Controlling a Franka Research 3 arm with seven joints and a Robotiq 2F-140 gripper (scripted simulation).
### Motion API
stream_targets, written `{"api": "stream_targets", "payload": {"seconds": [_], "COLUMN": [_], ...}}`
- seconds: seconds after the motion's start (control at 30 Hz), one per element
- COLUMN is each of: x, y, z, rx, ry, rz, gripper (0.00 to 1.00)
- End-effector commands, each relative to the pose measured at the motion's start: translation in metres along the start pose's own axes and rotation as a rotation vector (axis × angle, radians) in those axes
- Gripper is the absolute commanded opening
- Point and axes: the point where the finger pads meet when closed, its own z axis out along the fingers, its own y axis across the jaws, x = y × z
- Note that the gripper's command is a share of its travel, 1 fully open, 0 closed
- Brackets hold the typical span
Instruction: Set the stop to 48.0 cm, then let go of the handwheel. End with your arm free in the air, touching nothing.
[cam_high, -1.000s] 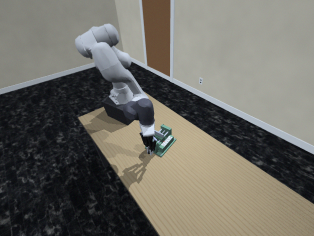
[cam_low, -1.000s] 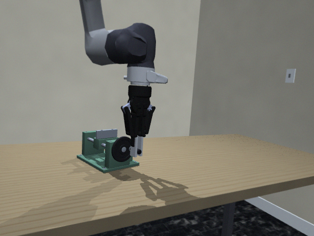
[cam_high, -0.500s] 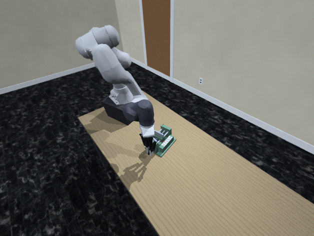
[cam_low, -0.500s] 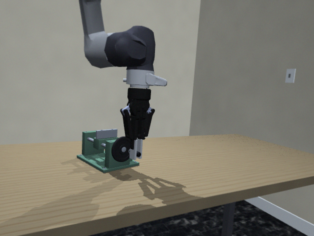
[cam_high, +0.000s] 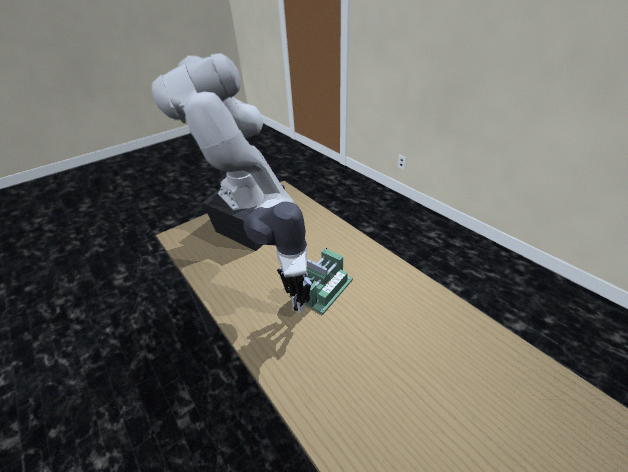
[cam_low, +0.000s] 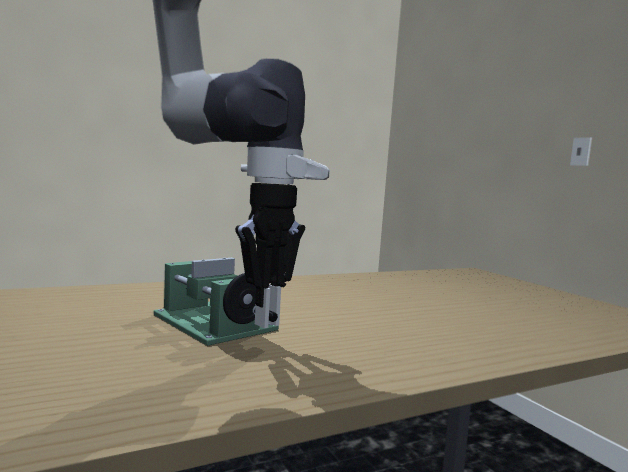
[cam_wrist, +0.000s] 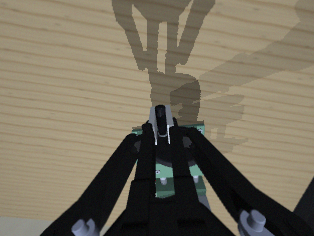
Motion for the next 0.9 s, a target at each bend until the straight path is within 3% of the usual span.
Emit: {"api": "stream_targets", "payload": {"seconds": [0.0,0.87], "x": [0.001,0.0], "y": [0.009,0.039], "z": [0.006,0.001], "rx": [-0.005,-0.005], "ry": [0.0,0.0], "rz": [0.008,0.008], "gripper": [0.04,0.04]}}
